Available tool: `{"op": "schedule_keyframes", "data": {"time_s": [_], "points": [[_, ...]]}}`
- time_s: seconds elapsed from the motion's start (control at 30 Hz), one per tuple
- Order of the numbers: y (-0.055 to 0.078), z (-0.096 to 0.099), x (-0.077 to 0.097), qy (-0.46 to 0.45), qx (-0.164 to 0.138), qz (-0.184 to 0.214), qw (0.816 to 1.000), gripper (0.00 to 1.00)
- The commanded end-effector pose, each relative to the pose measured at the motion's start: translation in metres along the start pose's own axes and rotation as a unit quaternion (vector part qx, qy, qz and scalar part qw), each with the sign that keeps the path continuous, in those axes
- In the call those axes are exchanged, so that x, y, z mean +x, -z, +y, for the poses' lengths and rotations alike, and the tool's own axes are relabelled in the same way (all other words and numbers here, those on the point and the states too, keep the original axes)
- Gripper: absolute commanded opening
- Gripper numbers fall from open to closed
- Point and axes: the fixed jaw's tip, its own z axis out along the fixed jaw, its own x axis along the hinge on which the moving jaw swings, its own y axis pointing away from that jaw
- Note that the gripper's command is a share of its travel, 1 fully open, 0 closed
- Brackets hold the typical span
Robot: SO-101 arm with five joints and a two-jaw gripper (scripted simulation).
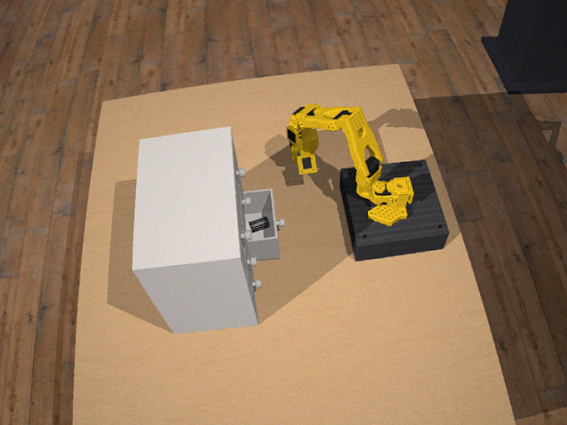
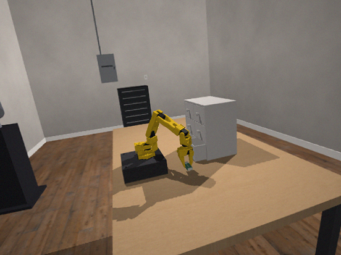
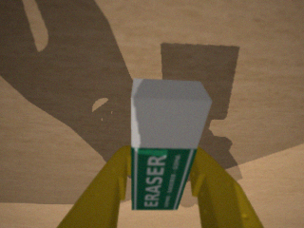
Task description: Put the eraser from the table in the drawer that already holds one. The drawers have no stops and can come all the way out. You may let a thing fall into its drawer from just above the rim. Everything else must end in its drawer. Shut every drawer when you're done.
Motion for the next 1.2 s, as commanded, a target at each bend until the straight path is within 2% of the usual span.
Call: {"op": "schedule_keyframes", "data": {"time_s": [0.0, 0.2, 0.43, 0.7, 0.77, 0.97, 1.17], "points": [[0.008, 0.001, -0.001, 0.001, 0.003, 0.002, 1.0, 0.0], [0.008, 0.001, -0.001, 0.001, 0.003, 0.002, 1.0, 0.0], [0.009, -0.003, -0.014, 0.114, 0.002, 0.003, 0.993, 0.0], [0.009, -0.006, -0.029, 0.242, 0.002, 0.004, 0.97, 0.0], [0.009, -0.006, -0.029, 0.242, 0.002, 0.004, 0.97, 0.0], [0.009, -0.007, -0.041, 0.336, 0.001, 0.004, 0.942, 0.0], [0.008, -0.007, -0.052, 0.426, 0.001, 0.004, 0.905, 0.0]]}}
